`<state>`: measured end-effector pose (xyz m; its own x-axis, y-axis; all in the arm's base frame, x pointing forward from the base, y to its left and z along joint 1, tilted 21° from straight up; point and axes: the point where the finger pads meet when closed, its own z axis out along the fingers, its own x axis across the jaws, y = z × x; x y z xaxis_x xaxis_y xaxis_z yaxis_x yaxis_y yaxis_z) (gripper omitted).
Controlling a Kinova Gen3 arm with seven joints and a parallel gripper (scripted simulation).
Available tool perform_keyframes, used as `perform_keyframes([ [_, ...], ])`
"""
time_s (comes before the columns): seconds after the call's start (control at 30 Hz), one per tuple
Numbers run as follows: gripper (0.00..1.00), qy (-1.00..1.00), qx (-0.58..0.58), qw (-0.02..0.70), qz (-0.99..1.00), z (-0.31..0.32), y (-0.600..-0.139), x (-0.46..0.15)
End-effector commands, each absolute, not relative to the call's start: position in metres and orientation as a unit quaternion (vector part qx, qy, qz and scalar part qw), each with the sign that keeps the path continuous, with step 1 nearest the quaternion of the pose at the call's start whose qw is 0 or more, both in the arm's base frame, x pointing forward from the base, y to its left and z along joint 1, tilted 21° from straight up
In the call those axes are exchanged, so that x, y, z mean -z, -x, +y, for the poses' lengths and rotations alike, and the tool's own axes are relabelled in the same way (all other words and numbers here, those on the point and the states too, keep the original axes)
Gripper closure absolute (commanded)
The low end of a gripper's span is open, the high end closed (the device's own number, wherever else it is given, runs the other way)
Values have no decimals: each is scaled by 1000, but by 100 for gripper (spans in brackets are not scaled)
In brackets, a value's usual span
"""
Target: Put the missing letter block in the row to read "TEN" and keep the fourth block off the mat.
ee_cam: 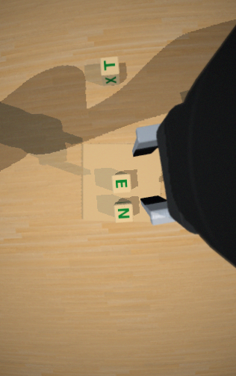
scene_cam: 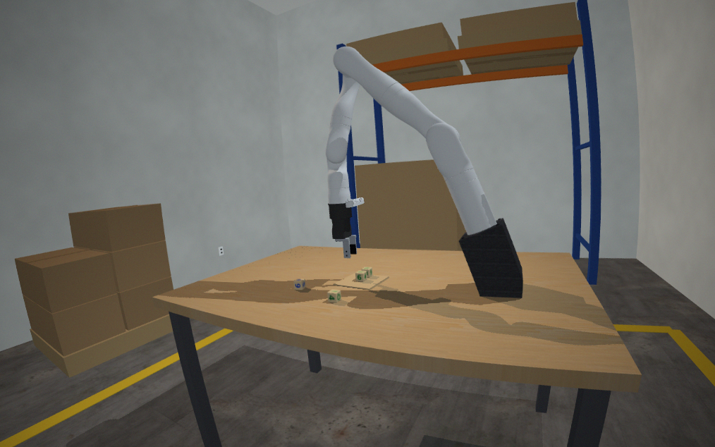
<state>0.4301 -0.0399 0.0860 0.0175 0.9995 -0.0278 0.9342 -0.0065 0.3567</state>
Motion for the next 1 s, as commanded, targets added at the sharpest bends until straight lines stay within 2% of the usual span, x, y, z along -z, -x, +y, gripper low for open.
perform_keyframes([
  [0.0,0,-696,-116,142,694,-44,-430,-87],
  [0.37,0,-696,-116,142,694,-44,-430,-87],
  [0.67,0,-691,-116,144,699,-89,-427,-85],
  [0.97,0,-696,-117,144,694,-92,-426,-85],
])
